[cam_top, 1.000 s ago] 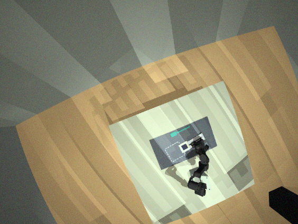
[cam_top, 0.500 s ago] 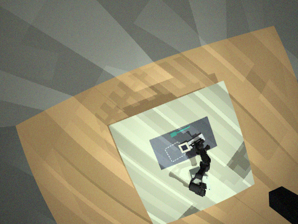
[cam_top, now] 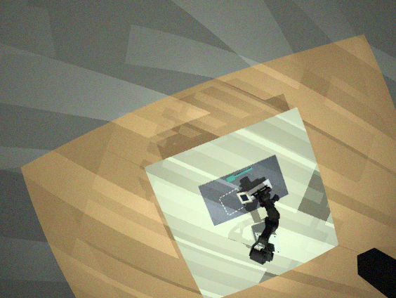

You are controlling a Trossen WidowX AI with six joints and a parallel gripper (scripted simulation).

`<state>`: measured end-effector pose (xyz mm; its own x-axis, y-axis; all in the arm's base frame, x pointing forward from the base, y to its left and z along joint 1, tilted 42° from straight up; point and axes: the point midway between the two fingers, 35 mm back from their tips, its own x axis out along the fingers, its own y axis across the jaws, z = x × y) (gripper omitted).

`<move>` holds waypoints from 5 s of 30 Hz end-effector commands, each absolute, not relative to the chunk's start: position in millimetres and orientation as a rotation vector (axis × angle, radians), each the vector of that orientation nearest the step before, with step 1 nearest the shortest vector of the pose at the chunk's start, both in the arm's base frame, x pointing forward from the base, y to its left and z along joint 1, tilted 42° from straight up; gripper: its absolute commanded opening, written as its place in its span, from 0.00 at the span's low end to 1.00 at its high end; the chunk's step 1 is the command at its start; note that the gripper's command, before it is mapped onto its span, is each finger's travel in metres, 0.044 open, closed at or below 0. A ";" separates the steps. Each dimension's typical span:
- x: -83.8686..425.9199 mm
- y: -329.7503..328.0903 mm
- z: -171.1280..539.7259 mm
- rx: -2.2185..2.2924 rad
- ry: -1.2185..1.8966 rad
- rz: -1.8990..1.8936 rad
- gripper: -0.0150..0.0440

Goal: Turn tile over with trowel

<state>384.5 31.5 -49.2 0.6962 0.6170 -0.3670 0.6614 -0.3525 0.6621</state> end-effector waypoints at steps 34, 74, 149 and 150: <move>371.2 60.1 -2.0 2.060 0.970 -0.054 0.25; 387.6 4.3 -14.9 2.057 0.969 -0.054 0.25; 423.8 -70.7 -155.6 2.345 0.354 -1.833 0.25; 422.8 -72.3 -157.1 2.333 0.325 -1.866 0.25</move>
